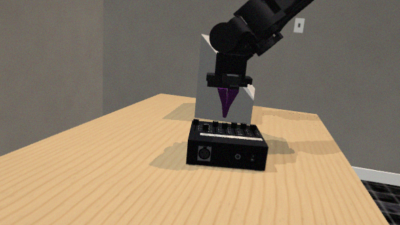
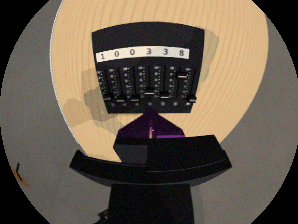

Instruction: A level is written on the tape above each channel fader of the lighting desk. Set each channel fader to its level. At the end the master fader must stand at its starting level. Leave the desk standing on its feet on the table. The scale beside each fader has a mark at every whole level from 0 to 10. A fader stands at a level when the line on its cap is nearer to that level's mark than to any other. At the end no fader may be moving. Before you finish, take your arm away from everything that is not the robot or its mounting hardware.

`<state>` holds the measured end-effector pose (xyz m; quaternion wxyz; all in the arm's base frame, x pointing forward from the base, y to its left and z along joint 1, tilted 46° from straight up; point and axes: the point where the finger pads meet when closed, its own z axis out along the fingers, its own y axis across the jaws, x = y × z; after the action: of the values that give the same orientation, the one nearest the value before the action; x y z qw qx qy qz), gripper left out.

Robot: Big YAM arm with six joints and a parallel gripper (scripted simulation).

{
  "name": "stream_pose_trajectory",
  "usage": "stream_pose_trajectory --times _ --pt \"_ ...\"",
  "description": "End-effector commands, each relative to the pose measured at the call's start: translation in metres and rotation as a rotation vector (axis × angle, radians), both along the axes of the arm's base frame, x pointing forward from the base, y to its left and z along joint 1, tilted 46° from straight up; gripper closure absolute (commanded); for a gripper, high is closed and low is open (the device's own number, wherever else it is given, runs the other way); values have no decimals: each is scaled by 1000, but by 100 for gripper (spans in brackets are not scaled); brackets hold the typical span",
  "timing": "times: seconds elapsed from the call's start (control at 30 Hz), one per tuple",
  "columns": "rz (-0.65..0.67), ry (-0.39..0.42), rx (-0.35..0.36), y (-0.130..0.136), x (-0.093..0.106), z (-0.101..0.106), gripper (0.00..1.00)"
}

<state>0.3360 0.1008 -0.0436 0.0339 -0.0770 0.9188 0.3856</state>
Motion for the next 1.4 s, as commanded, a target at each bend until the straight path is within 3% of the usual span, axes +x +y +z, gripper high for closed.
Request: stream_pose_trajectory --times 0.0,1.37 --pt "16 -37 0 6 6 8 100" --pt "13 -43 0 7 15 12 100"
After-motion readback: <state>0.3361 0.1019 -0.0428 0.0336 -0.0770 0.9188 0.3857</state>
